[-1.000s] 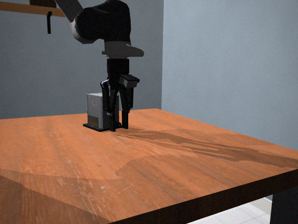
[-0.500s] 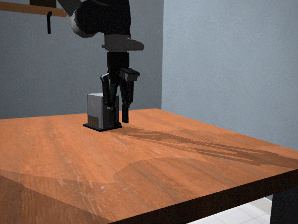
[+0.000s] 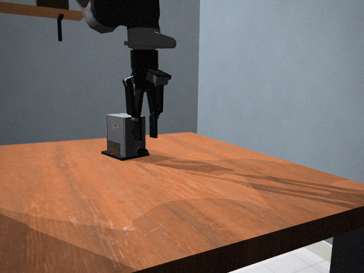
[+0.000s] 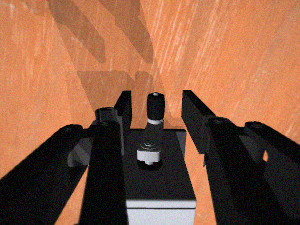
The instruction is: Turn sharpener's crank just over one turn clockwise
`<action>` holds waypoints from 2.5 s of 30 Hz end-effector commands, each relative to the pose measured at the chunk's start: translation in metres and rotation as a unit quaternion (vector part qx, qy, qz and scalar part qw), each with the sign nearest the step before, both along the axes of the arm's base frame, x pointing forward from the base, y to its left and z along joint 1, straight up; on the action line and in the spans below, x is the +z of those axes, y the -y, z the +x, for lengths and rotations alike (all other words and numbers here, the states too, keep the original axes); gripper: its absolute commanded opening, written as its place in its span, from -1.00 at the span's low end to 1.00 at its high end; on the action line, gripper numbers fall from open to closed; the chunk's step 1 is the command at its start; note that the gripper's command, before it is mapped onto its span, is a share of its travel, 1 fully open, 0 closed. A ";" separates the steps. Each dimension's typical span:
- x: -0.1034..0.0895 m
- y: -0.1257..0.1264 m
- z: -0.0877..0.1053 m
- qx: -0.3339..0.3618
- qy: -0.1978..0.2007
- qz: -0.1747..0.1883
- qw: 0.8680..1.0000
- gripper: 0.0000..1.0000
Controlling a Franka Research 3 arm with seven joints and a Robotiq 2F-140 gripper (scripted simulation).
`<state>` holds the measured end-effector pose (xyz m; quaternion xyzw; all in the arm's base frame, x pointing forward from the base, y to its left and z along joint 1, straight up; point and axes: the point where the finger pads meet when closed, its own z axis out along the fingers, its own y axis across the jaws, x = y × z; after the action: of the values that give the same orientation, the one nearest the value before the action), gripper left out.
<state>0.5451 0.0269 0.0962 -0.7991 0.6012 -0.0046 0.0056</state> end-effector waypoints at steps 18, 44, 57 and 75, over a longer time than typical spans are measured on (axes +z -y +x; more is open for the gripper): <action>0.013 0.000 -0.004 -0.008 -0.007 -0.002 1.000 -0.80; 0.013 0.000 -0.004 -0.008 -0.007 -0.002 1.000 -0.80; 0.013 0.000 -0.004 -0.008 -0.007 -0.002 1.000 -0.80; 0.013 0.000 -0.004 -0.008 -0.007 -0.002 1.000 -0.80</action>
<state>0.5407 0.0265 0.1072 -0.7955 0.6059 0.0002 0.0004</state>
